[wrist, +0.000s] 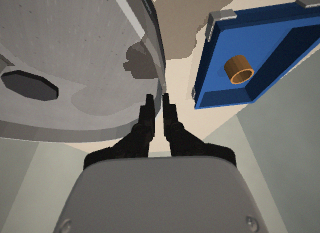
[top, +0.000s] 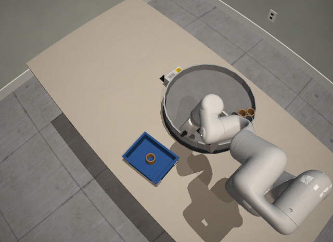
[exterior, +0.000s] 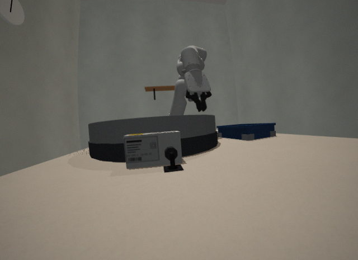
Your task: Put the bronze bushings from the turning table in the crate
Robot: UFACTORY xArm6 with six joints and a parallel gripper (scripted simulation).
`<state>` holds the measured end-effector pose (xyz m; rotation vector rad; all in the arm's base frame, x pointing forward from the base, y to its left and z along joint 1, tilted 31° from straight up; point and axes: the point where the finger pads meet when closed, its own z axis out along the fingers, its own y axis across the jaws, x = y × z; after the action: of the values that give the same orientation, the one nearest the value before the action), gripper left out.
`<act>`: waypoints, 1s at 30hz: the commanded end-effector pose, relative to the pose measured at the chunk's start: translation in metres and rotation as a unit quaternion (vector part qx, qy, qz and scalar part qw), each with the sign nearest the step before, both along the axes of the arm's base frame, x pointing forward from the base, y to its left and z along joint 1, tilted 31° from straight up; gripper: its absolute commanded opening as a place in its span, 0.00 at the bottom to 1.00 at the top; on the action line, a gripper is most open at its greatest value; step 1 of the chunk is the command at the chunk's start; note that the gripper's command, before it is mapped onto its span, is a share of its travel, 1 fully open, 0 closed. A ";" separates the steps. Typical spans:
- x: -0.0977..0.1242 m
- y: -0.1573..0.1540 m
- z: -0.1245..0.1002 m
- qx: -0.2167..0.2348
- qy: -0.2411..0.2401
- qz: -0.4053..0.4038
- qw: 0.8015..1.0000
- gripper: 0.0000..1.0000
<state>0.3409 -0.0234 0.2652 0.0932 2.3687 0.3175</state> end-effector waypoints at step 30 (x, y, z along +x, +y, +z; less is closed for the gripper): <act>-0.047 -0.113 -0.048 -0.034 -0.122 0.089 0.988 0.11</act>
<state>0.3005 -0.1200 0.2243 -0.1189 2.1884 0.2825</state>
